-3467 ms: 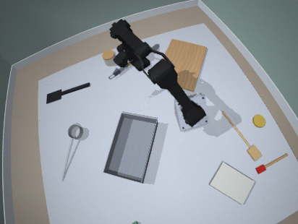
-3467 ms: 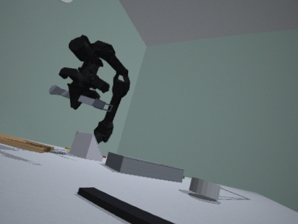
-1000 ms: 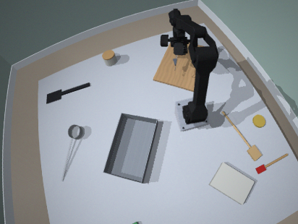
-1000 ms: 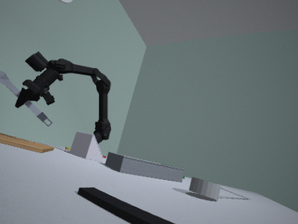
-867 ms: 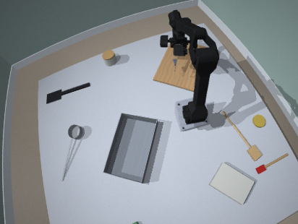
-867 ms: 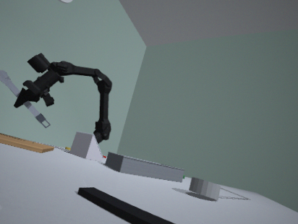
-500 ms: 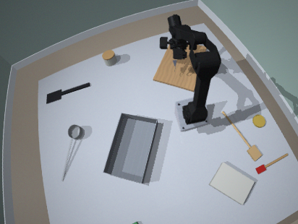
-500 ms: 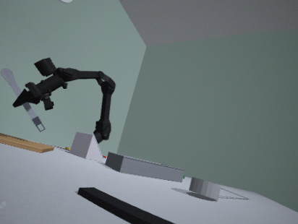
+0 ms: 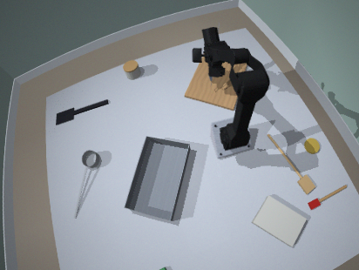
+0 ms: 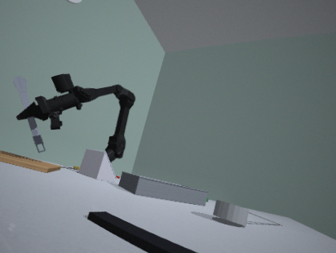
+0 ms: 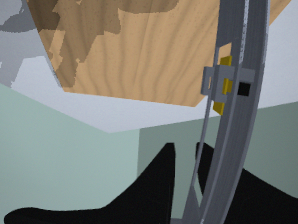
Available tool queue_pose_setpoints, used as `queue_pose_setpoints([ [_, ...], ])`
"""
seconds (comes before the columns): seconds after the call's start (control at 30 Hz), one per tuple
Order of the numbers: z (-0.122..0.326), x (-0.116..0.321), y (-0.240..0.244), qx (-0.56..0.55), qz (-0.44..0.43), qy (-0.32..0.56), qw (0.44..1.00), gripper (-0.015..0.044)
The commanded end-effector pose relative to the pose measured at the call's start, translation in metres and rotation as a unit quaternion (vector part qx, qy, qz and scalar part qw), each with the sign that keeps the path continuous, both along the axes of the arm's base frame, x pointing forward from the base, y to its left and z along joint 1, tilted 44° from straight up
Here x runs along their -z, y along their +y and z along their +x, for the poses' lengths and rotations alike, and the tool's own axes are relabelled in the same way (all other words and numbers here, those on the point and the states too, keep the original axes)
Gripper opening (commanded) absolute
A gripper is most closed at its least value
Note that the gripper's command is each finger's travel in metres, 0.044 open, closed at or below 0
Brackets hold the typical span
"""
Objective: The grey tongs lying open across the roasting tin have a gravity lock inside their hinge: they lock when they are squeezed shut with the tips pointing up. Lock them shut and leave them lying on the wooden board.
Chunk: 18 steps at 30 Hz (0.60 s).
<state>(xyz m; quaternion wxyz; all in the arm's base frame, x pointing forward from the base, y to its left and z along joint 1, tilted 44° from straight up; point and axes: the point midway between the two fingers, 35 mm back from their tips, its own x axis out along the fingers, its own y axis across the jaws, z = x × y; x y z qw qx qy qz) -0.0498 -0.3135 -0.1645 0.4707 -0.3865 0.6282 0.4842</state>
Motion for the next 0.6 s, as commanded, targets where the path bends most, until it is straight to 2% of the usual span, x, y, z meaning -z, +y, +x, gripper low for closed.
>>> queue_pose_setpoints([
  [0.0,0.000,-0.007,-0.004,-0.008,-0.033,0.009,0.999,-0.0150],
  [0.57,0.003,-0.033,0.011,-0.032,-0.150,0.039,0.987,-0.0150],
])
